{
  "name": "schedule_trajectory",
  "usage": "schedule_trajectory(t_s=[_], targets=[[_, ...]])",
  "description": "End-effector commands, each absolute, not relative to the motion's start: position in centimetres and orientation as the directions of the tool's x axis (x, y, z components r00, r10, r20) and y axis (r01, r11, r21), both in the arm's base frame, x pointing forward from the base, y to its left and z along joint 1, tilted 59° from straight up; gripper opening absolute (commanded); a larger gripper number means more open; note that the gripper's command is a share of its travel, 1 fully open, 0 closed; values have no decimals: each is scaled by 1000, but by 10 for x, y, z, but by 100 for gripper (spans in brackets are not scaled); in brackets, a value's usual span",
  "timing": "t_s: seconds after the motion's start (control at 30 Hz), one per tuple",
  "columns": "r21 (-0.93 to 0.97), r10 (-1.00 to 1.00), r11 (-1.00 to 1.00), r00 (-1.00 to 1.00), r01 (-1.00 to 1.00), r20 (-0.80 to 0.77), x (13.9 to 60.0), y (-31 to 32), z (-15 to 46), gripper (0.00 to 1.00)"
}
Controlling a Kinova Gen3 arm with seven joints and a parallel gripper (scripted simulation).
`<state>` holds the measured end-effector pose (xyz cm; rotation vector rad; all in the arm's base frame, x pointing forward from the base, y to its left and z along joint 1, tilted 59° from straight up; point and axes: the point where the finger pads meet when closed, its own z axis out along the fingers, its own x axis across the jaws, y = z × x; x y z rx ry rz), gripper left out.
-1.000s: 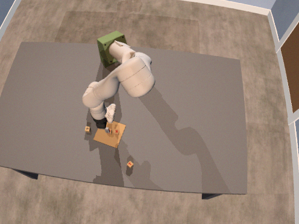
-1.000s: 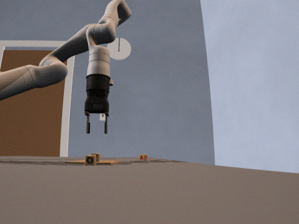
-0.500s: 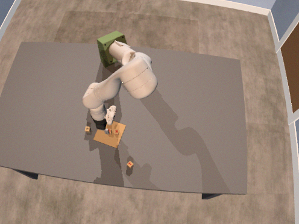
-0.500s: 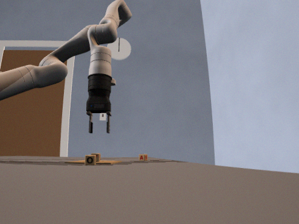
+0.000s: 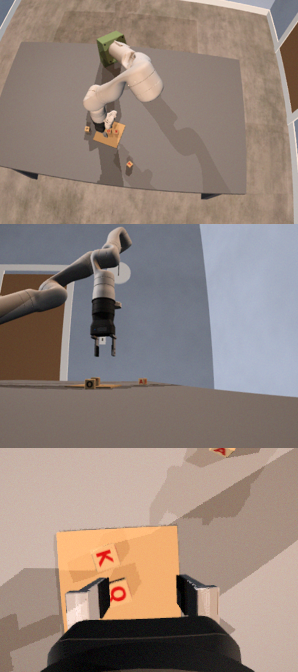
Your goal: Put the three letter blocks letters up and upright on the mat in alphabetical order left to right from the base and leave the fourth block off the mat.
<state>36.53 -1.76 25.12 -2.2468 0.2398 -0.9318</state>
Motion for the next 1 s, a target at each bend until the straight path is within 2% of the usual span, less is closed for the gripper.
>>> schedule_trajectory(t_s=[0.0, 0.37, 0.87, 0.97], targets=[[-683, -447, -729, 727, 41, 521, 371, -19, 258, 100], [-767, -580, -634, 716, -97, 389, 382, -20, 277, 100], [-859, -779, -372, 621, -353, 83, 403, -16, 313, 100], [-859, -787, -355, 614, -369, 61, 404, -15, 314, 100]])
